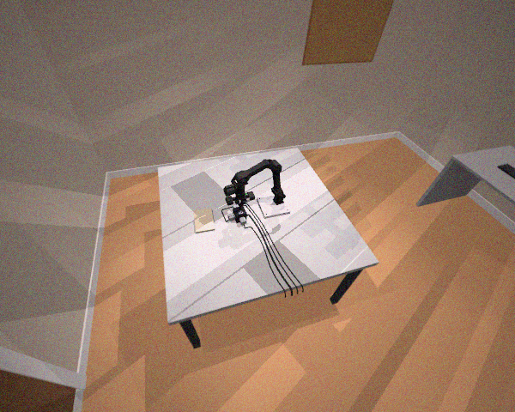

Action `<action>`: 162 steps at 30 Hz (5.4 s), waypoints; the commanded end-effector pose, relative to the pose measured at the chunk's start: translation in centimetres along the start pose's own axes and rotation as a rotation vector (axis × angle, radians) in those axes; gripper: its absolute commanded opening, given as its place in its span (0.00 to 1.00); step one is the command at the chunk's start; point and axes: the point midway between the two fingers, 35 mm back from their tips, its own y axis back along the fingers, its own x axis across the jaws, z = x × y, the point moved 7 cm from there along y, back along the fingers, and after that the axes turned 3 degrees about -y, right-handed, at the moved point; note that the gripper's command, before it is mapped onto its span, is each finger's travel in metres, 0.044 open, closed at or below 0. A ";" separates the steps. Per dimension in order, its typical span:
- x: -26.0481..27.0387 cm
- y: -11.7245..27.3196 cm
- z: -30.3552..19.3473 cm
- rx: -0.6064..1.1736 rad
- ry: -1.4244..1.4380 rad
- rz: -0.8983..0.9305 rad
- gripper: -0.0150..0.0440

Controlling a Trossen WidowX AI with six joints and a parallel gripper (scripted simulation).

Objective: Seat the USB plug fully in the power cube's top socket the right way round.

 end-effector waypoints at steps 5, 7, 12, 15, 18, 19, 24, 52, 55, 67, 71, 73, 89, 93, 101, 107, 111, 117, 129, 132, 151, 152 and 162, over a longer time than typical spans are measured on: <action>0.0 0.6 0.0 0.000 0.000 0.001 0.25; 0.0 0.7 0.0 0.000 0.000 0.001 0.25; 0.0 0.7 0.0 0.000 0.017 0.001 0.25; 0.0 0.7 0.0 0.000 0.066 0.000 0.25; 0.0 0.6 0.0 0.000 0.136 0.000 0.25; 0.0 0.6 0.0 0.000 0.164 0.000 0.25; 0.0 0.6 0.0 0.000 0.302 0.000 0.25; 0.0 0.6 0.0 0.000 1.034 0.001 0.25; 0.0 0.6 0.0 0.000 1.113 0.001 0.25; 0.0 0.6 0.0 0.000 1.427 0.001 0.25; 0.0 0.6 0.0 0.000 1.531 0.001 0.25; 0.0 0.6 0.0 0.000 1.584 0.001 0.25; 0.0 0.6 0.0 0.000 2.003 0.000 0.25; 0.0 0.6 0.0 0.000 2.107 0.000 0.25; 0.0 0.6 0.0 0.000 2.317 0.000 0.25; 0.0 0.6 0.0 -0.001 2.474 0.000 0.25; 0.0 0.6 0.0 -0.001 2.579 0.000 0.25; 0.0 0.6 0.0 0.000 2.736 0.000 0.25; 0.0 0.6 0.0 0.000 3.050 0.000 0.25; 0.0 0.6 0.0 0.000 3.124 0.000 0.25; 0.0 0.6 0.0 -0.001 3.139 0.006 0.25; 0.0 0.6 0.0 -0.001 3.139 0.007 0.25; 0.0 0.5 0.0 0.000 3.144 0.020 0.25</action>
